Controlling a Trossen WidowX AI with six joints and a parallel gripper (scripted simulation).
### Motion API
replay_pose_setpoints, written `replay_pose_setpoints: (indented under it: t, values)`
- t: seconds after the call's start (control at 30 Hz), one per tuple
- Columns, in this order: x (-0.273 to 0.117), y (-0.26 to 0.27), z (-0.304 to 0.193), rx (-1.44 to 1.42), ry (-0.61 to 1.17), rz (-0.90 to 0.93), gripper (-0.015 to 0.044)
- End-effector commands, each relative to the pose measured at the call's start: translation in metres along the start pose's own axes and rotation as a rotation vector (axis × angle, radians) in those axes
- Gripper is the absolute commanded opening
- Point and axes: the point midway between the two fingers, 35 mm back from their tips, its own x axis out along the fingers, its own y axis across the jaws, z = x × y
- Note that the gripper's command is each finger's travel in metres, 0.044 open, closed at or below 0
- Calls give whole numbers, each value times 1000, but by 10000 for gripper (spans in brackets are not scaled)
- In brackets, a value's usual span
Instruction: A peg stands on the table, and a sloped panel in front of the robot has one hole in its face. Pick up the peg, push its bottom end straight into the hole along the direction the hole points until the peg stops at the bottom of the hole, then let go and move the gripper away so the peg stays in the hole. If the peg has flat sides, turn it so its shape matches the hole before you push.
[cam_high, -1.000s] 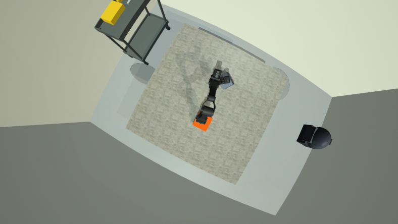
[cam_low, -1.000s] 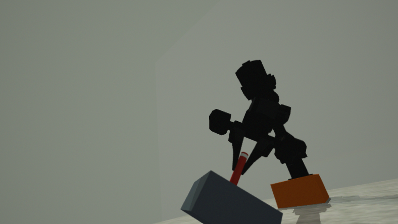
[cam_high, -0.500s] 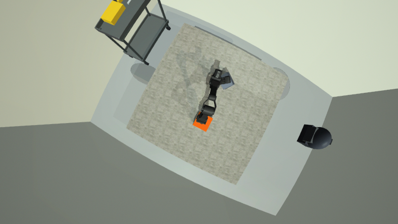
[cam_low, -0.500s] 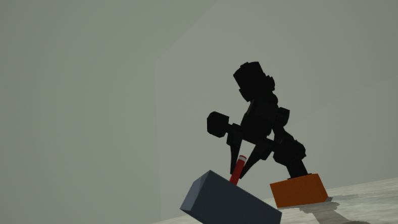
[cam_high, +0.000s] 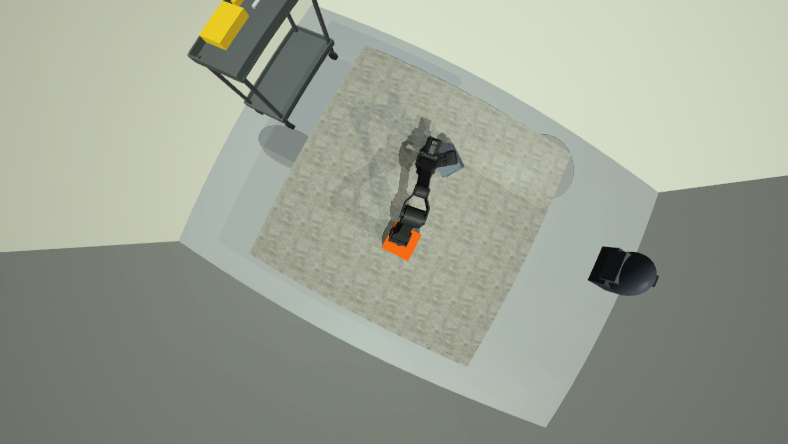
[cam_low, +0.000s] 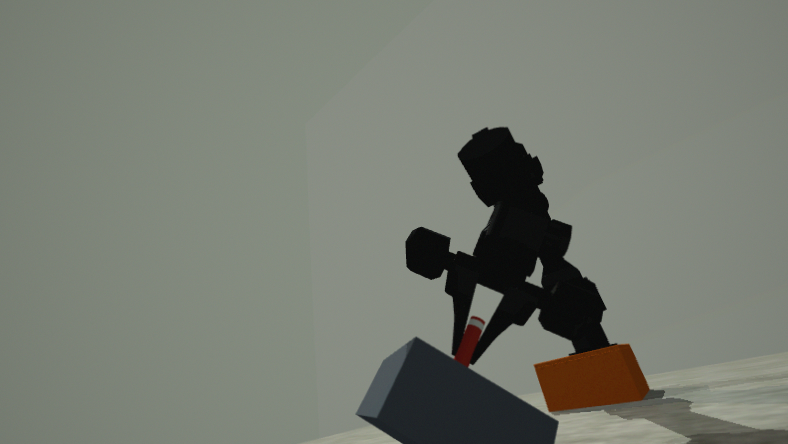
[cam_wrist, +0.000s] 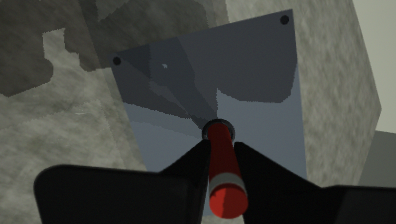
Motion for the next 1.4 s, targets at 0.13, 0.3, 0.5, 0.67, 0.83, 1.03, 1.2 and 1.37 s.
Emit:
replay_pose_setpoints:
  t: [0.13, 0.3, 0.5, 0.67, 0.83, 1.03, 1.2, 1.37]
  values:
    - [5, 1, 1, -4, -2, 4, 0]
    - [7, 1, 1, -4, -2, 4, 0]
    - [7, 1, 0, -1, 2, 1, 0]
    - [7, 1, 0, -1, 2, 1, 0]
    - [7, 1, 0, -1, 2, 1, 105]
    - [7, 1, 0, -1, 2, 1, 263]
    - [5, 1, 0, -1, 1, 1, 394]
    - [-2, 1, 1, -2, 1, 3, 440]
